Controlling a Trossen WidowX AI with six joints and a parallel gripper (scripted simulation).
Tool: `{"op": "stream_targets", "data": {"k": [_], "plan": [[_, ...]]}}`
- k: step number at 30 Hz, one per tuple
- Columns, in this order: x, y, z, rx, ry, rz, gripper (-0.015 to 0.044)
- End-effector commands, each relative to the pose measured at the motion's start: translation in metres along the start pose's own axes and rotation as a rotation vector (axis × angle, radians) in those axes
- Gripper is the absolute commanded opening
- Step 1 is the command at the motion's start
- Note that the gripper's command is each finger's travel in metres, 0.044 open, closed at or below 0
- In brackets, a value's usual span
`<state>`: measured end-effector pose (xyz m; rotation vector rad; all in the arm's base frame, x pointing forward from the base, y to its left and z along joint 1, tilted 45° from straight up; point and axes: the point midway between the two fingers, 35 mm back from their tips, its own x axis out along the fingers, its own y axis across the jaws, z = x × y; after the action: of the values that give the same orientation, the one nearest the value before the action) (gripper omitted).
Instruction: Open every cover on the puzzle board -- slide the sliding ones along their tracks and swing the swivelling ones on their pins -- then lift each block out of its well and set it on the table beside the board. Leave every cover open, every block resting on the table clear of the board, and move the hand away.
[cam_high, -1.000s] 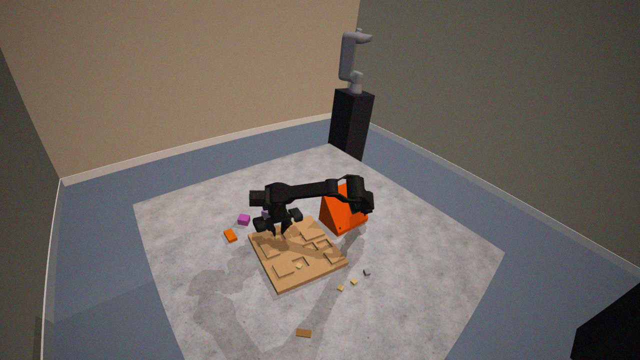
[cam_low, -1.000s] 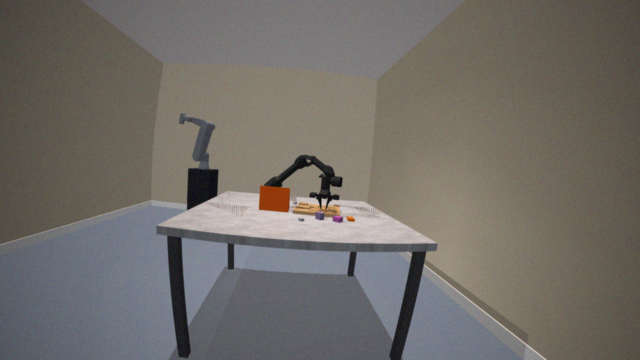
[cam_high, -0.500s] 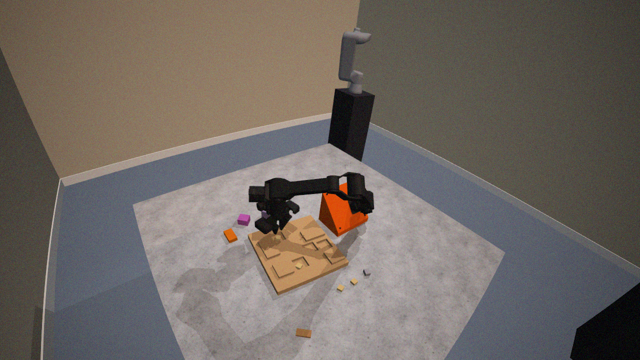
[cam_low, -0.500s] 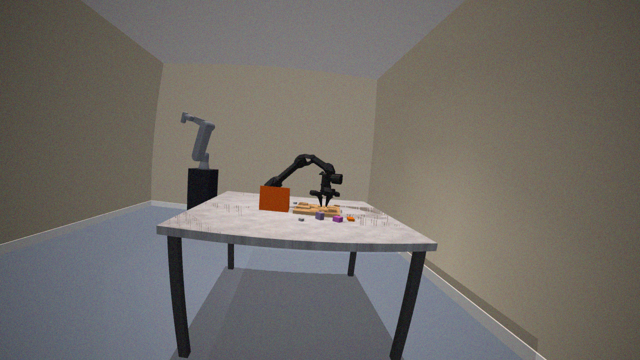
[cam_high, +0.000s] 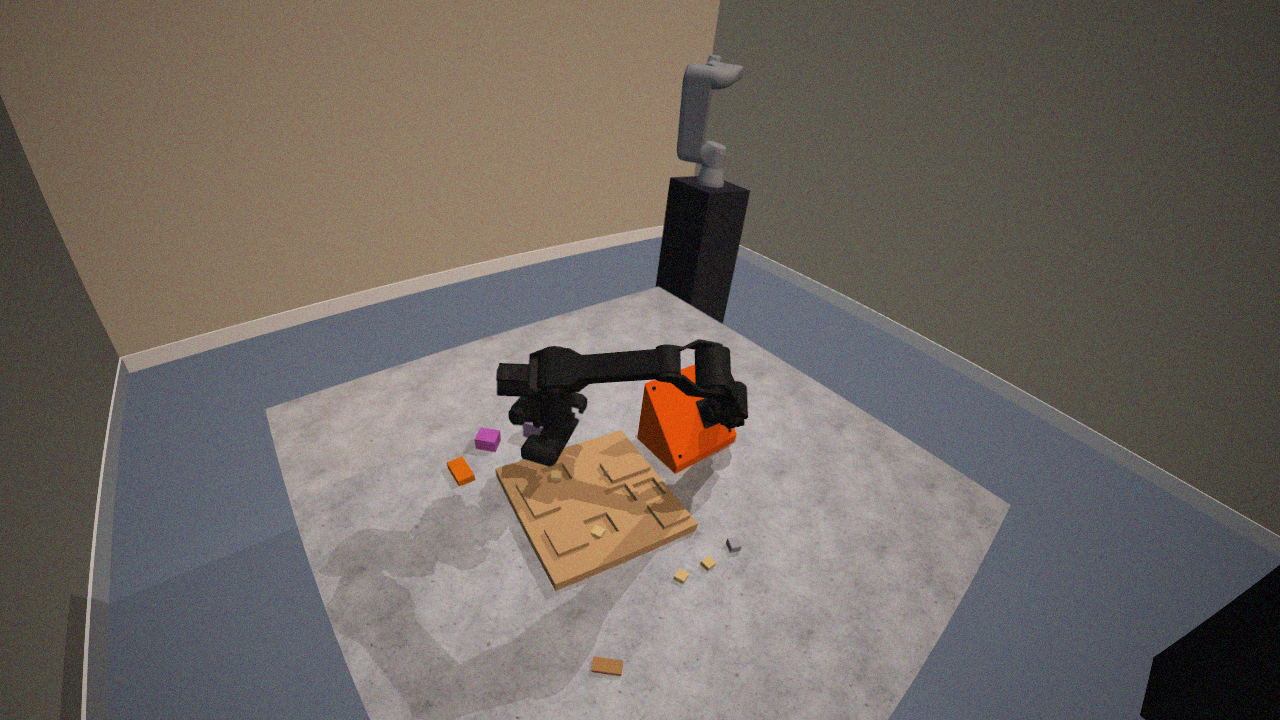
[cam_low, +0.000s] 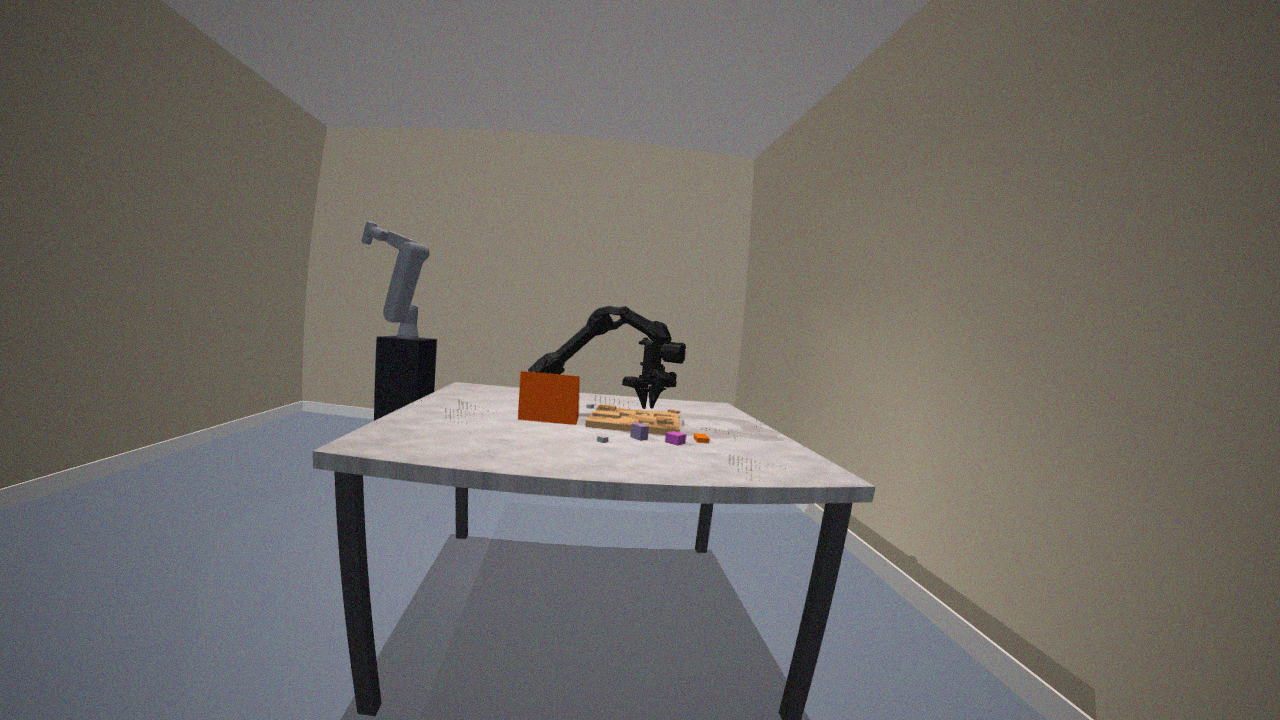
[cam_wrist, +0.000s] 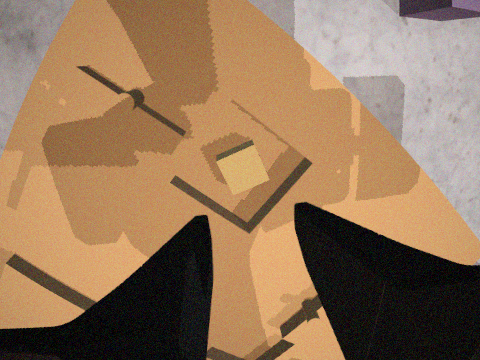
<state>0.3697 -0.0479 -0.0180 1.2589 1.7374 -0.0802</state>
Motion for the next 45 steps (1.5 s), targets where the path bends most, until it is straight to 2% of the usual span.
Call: {"op": "stream_targets", "data": {"k": [1, 9, 17, 30, 45], "plan": [[-0.006, 0.0, 0.001, -0.113, -0.005, -0.003, 0.0144], [-0.014, -0.001, 0.0, -0.307, -0.004, -0.003, 0.0144], [-0.012, 0.0, 0.0, -0.311, -0.004, -0.003, 0.0144], [0.02, 0.001, 0.001, -0.312, -0.003, -0.002, 0.0144], [0.021, 0.001, 0.0, -0.312, -0.003, -0.002, 0.0144]]}}
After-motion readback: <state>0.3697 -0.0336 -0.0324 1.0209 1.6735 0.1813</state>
